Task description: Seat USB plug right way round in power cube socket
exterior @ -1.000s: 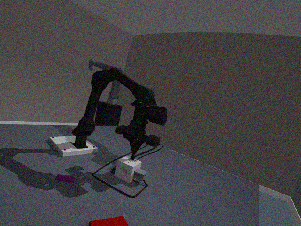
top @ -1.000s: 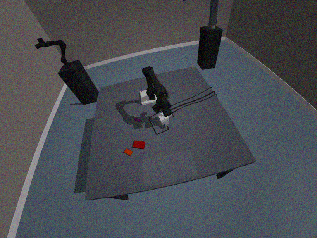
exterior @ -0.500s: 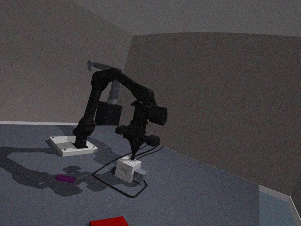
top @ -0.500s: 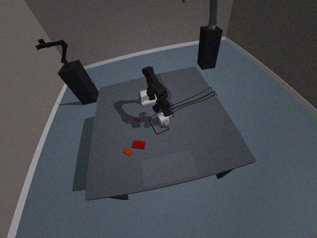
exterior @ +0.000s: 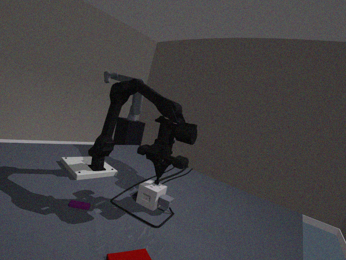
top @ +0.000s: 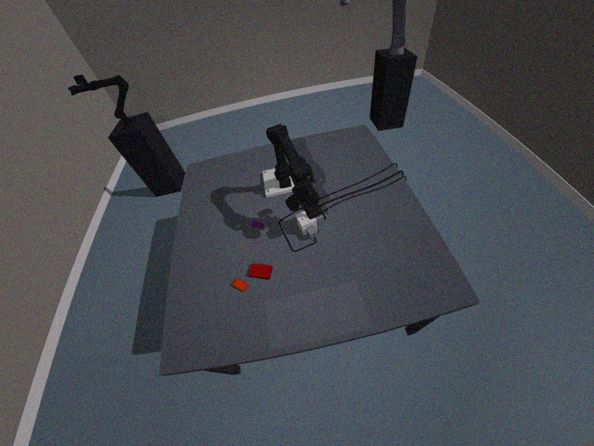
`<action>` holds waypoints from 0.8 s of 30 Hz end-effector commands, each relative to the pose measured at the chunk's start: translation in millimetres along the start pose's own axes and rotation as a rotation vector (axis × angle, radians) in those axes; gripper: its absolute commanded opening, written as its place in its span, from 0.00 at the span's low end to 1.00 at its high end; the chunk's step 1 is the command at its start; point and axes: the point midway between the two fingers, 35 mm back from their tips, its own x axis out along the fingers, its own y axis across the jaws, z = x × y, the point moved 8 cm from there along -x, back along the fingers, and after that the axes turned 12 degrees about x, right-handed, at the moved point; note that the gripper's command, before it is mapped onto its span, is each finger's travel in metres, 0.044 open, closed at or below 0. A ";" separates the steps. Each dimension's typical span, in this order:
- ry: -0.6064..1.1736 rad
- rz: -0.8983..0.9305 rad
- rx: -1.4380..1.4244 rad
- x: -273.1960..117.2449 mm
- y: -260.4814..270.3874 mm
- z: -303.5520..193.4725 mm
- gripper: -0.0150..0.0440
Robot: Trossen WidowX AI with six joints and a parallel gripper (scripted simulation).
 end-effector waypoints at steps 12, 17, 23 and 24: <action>0.000 0.000 0.000 0.0 0.0 0.0 0.42; 0.000 0.000 0.000 0.0 0.0 0.0 0.42; 0.000 0.000 0.000 0.0 0.0 0.0 0.42; 0.000 0.000 0.000 0.0 0.0 0.0 0.42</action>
